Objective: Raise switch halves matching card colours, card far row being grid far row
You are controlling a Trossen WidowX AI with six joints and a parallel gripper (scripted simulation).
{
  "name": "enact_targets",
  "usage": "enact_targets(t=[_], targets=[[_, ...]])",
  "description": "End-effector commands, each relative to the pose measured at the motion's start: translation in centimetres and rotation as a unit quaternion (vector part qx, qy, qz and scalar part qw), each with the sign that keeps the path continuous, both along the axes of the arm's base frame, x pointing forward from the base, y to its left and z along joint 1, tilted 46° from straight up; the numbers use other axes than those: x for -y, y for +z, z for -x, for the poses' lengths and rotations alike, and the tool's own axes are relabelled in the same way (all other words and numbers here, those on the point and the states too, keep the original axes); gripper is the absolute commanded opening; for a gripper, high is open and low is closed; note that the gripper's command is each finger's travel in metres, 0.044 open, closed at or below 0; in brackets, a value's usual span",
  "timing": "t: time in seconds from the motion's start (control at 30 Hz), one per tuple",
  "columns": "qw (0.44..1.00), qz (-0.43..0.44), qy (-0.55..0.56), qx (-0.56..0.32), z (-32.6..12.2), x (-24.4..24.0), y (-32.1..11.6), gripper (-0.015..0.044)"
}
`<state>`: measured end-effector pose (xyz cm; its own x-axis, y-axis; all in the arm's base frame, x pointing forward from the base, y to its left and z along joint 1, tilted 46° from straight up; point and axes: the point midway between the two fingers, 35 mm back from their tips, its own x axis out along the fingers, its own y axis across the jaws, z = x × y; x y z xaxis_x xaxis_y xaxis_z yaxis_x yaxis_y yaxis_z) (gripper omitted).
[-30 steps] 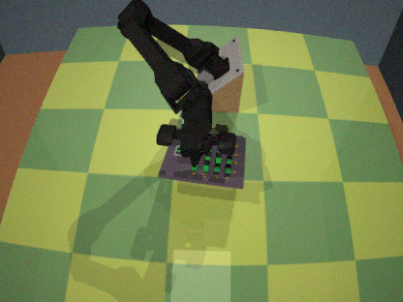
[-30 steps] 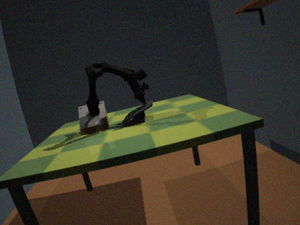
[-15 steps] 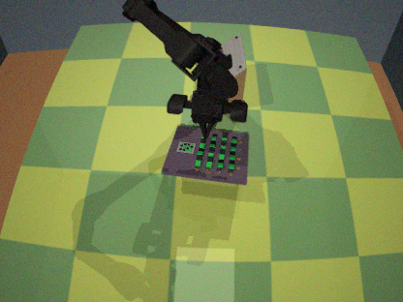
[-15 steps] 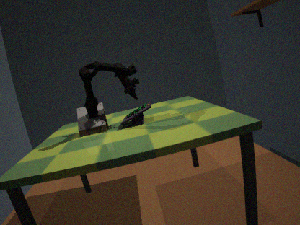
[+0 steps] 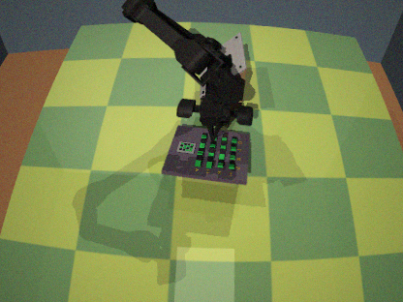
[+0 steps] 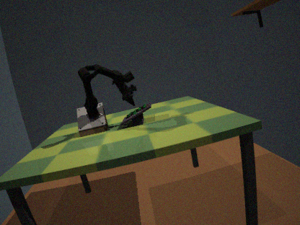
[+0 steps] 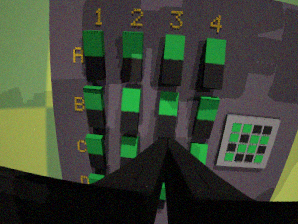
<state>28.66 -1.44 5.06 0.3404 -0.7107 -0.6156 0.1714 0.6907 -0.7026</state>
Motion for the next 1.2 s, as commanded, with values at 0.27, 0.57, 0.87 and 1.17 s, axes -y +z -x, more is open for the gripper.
enact_targets(t=[0.27,0.57,0.87,1.17], targets=[[1.000,0.004,0.004,-0.001,0.0,0.6,-0.5,0.0000],[1.000,0.005,0.004,-0.001,-0.3,1.4,-1.2,0.0000],[1.000,0.005,0.004,-0.001,-0.7,2.3,-1.9,0.0000],[1.000,0.005,0.004,-0.001,-0.7,2.3,-1.9,0.0000]])
